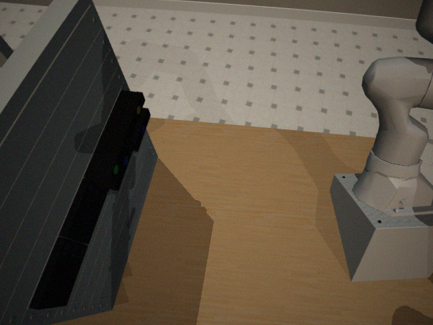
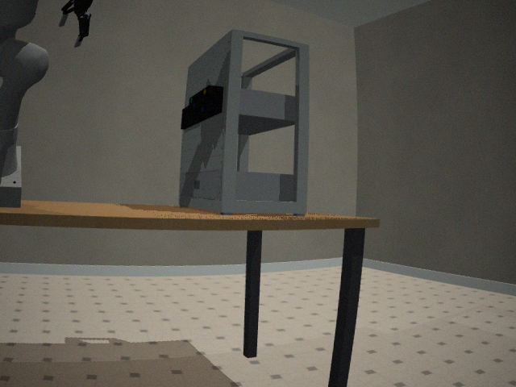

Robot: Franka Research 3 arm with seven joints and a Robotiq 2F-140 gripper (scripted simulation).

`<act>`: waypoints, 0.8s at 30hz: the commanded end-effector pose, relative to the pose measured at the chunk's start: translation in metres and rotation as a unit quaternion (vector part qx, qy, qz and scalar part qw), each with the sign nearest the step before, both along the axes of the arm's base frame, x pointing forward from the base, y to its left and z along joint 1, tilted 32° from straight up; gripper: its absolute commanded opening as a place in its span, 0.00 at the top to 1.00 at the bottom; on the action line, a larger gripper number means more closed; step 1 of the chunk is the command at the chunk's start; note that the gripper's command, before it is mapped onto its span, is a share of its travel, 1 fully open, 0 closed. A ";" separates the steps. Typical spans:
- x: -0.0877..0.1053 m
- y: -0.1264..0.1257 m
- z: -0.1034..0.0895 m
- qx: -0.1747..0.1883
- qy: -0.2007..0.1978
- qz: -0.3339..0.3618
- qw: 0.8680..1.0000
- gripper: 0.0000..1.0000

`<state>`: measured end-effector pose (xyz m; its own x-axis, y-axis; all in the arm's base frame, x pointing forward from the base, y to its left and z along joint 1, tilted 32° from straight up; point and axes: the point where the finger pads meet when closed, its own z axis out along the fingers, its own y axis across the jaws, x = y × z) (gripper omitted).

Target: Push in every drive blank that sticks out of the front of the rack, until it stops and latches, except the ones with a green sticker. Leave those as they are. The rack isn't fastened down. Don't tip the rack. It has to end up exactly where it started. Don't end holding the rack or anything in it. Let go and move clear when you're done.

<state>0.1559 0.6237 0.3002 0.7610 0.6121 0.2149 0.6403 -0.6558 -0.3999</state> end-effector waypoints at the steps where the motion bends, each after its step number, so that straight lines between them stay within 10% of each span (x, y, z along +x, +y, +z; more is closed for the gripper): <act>1: 0.009 0.011 0.011 0.018 0.001 -0.082 0.996 0.00; 24: 0.035 0.019 0.023 0.082 -0.024 -0.224 0.971 0.00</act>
